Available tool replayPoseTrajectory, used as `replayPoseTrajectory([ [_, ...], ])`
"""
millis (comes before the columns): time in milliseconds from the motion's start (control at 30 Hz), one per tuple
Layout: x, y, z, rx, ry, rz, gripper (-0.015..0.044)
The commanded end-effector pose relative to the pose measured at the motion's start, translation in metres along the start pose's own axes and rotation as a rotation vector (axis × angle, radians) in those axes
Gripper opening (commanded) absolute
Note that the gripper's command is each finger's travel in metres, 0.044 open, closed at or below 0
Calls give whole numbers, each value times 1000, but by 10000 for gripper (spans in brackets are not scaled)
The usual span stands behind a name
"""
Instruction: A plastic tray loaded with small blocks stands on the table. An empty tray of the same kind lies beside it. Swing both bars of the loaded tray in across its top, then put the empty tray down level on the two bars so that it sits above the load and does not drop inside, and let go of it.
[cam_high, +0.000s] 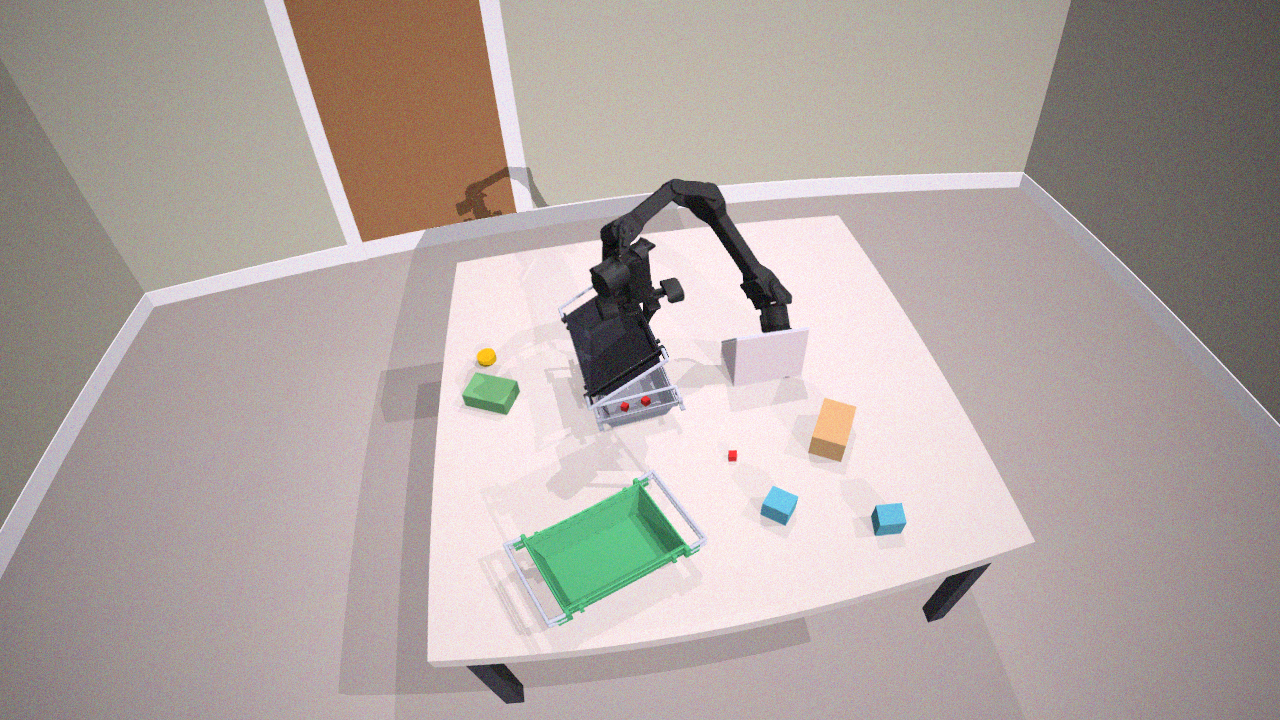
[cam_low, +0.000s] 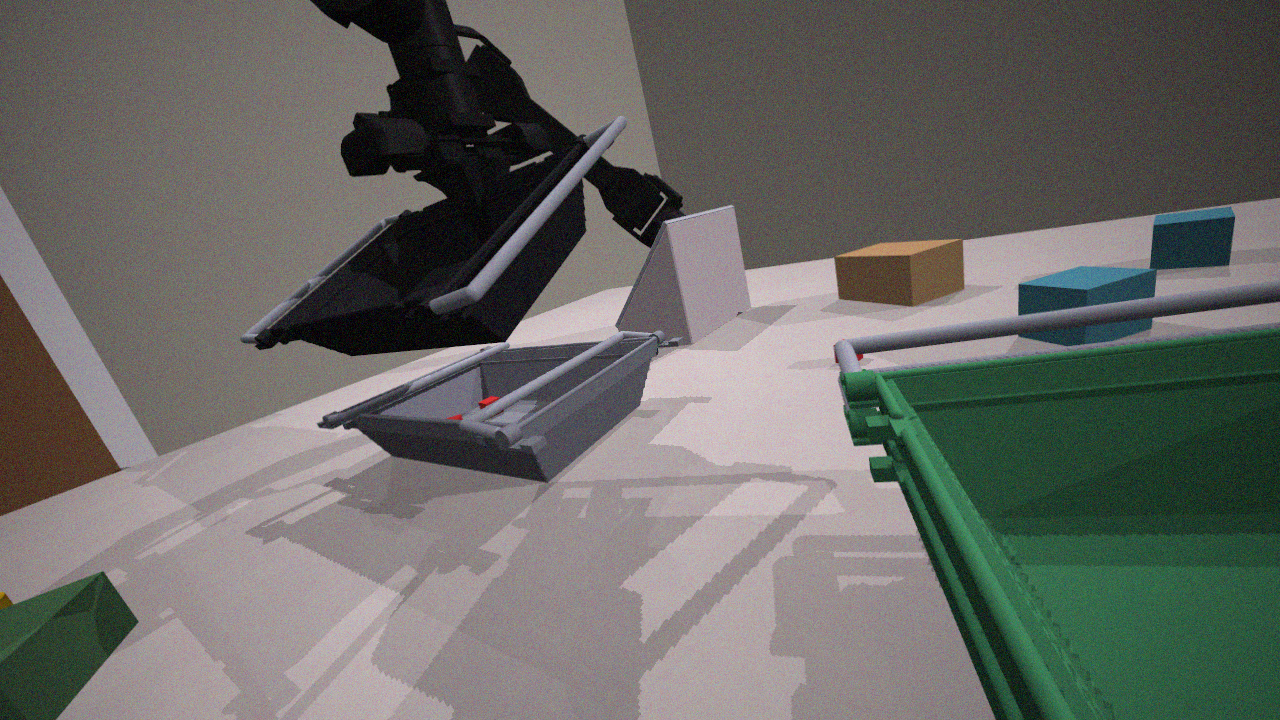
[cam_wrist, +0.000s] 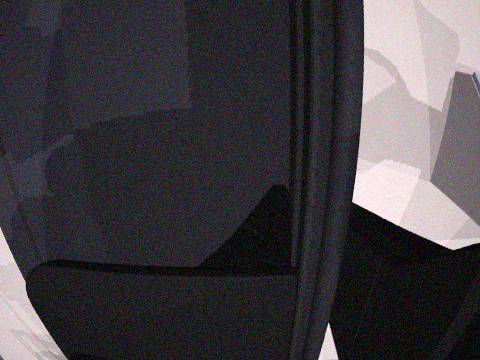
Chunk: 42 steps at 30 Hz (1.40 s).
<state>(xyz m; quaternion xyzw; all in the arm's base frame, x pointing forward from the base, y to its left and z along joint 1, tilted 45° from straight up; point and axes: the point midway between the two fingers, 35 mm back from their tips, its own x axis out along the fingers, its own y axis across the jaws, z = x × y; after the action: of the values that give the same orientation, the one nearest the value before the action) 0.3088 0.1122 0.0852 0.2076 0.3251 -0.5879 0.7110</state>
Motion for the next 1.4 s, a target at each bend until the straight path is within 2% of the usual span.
replayPoseTrajectory([
  [0, -7, 4, -2, 5, 1, 27, 0],
  [333, -4, 4, -2, 5, 1, 28, 0],
  [1367, 40, 2, -2, 5, 0, 28, 0],
])
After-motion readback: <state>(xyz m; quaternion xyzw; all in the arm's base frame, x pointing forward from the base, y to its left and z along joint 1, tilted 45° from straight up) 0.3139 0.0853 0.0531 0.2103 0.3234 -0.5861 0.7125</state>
